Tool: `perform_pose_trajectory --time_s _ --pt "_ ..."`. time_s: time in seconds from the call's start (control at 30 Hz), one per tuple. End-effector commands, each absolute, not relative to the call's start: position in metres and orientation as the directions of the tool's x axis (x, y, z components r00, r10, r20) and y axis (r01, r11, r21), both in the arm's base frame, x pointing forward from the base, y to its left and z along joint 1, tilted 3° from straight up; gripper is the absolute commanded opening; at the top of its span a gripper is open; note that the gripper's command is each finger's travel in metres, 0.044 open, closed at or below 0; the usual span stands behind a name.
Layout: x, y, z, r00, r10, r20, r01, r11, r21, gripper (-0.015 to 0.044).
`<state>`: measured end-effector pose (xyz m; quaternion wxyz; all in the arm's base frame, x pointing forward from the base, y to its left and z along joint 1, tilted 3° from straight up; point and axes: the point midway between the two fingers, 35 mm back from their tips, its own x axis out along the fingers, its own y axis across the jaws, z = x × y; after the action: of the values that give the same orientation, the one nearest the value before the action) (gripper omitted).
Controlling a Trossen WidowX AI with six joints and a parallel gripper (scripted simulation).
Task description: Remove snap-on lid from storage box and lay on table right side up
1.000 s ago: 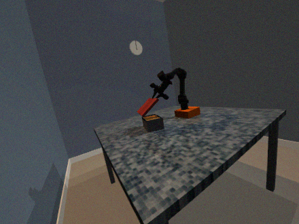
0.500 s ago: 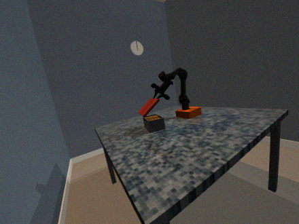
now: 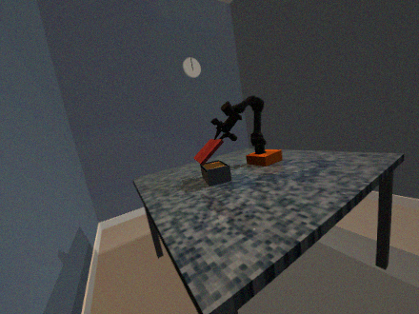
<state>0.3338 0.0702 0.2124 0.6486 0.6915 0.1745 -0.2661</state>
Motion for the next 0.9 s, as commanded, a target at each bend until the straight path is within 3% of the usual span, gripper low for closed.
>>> perform_pose_trajectory --time_s 0.0,0.87 --pt "0.332 0.063 0.218 0.810 -0.101 -0.578 0.569 -0.100 0.816 0.0000" --pt "0.320 0.012 0.217 0.810 -0.104 -0.577 0.570 -0.095 0.816 0.0000"
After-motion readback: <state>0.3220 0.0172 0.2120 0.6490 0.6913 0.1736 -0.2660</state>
